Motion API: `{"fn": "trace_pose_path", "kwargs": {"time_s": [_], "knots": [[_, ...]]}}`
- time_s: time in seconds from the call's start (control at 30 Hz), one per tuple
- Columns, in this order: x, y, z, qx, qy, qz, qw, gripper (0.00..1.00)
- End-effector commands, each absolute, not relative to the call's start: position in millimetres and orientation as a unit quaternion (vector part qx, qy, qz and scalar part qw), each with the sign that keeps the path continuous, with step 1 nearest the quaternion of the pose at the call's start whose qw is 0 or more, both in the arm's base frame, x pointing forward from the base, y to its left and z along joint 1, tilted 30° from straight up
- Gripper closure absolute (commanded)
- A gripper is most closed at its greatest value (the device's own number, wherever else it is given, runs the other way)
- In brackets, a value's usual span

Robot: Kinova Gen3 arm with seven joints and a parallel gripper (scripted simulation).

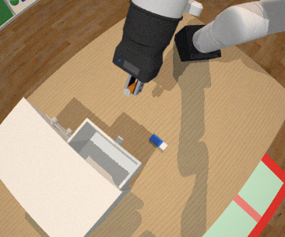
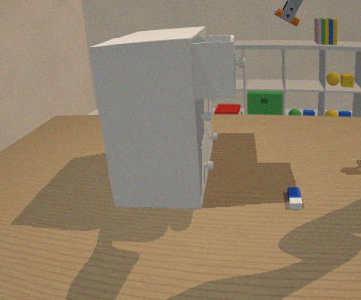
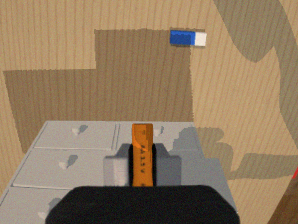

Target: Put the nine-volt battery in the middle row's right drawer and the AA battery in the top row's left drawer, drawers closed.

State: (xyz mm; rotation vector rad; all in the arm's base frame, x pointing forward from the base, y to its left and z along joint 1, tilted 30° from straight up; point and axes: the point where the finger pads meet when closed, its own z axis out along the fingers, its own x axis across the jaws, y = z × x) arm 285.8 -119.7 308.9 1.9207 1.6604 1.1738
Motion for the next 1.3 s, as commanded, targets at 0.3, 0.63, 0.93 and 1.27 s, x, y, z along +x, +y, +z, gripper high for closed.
{"fn": "trace_pose_path", "kwargs": {"time_s": [0.3,0.63,0.93,1.27], "knots": [[282.5,-118.3,306.0,0.67,0.555,0.448,0.207,0.69],[281.7,-118.0,305.3,0.658,0.531,0.476,0.242,0.69],[281.2,-117.9,304.9,0.652,0.518,0.49,0.26,0.69],[280.8,-117.8,304.5,0.644,0.504,0.504,0.277,0.69]]}}
